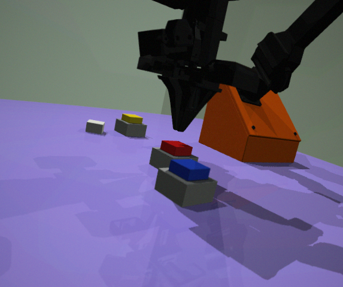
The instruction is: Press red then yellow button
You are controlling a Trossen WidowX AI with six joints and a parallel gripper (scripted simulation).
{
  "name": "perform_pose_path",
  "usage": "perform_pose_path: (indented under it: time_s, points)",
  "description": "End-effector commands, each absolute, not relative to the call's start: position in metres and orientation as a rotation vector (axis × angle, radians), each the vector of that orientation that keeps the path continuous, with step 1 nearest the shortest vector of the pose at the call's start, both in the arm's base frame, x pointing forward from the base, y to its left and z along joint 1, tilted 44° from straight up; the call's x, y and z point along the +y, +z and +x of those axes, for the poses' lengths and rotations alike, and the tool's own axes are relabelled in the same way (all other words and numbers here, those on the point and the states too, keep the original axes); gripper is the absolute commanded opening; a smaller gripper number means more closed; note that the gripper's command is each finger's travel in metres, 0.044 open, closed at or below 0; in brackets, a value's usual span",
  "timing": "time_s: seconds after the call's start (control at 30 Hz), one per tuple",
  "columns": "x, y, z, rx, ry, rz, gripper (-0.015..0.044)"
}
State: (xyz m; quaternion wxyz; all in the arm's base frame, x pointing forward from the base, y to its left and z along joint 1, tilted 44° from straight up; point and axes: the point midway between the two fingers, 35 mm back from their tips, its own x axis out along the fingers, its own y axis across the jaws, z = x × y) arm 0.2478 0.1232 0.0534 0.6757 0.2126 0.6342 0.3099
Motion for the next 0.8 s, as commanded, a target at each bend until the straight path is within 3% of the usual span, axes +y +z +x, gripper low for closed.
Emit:
perform_pose_path:
  time_s: [0.0, 0.77]
  points:
    - [0.128, 0.046, 0.245, 1.439, 0.697, 0.483, 0.0020]
    - [0.140, 0.034, 0.244, 1.439, 0.698, 0.484, 0.0020]
